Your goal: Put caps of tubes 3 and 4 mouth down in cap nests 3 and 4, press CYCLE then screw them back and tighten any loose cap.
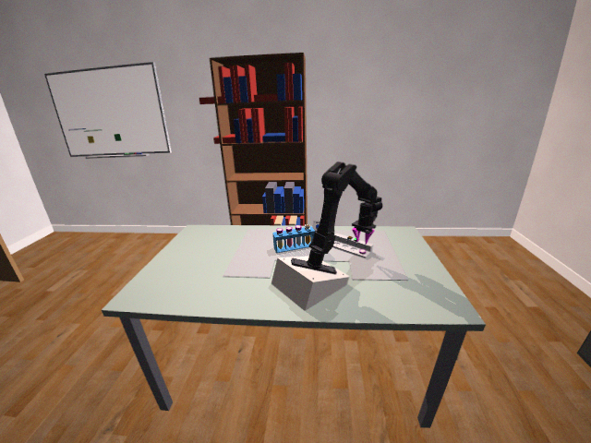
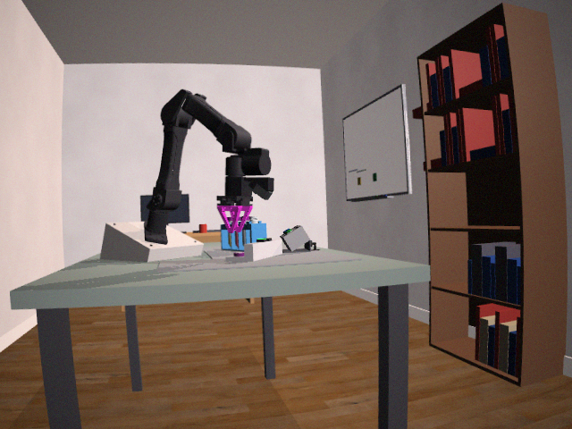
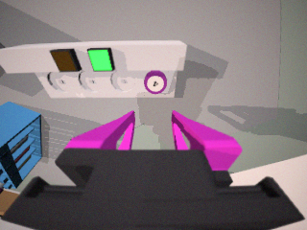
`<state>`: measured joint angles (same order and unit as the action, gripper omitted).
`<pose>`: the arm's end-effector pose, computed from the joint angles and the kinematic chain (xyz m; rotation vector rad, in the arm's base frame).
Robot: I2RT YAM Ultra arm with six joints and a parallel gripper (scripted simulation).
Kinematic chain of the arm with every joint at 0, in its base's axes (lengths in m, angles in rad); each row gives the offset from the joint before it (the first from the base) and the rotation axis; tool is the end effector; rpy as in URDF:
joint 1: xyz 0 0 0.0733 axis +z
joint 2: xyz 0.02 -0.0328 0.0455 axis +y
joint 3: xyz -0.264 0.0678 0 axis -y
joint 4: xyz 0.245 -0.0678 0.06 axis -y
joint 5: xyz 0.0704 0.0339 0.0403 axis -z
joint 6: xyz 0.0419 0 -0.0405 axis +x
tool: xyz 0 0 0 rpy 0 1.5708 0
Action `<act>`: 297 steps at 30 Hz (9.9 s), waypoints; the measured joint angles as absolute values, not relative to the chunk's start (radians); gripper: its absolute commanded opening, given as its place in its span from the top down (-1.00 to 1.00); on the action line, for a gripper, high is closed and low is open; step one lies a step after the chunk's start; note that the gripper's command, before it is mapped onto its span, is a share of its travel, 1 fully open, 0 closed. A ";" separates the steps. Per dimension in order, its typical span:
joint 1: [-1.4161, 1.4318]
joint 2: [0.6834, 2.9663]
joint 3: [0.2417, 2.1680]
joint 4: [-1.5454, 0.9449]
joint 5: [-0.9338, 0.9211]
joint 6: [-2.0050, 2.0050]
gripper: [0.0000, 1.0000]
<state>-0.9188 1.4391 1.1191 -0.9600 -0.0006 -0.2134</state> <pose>0.1640 -0.2130 0.2528 0.9972 2.7096 -0.2260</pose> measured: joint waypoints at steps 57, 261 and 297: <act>-0.916 1.565 1.011 -0.665 -0.001 -0.213 0.06; 0.268 1.608 1.263 -1.088 0.329 -0.639 1.00; 0.262 1.613 1.245 -1.068 0.327 -0.412 0.02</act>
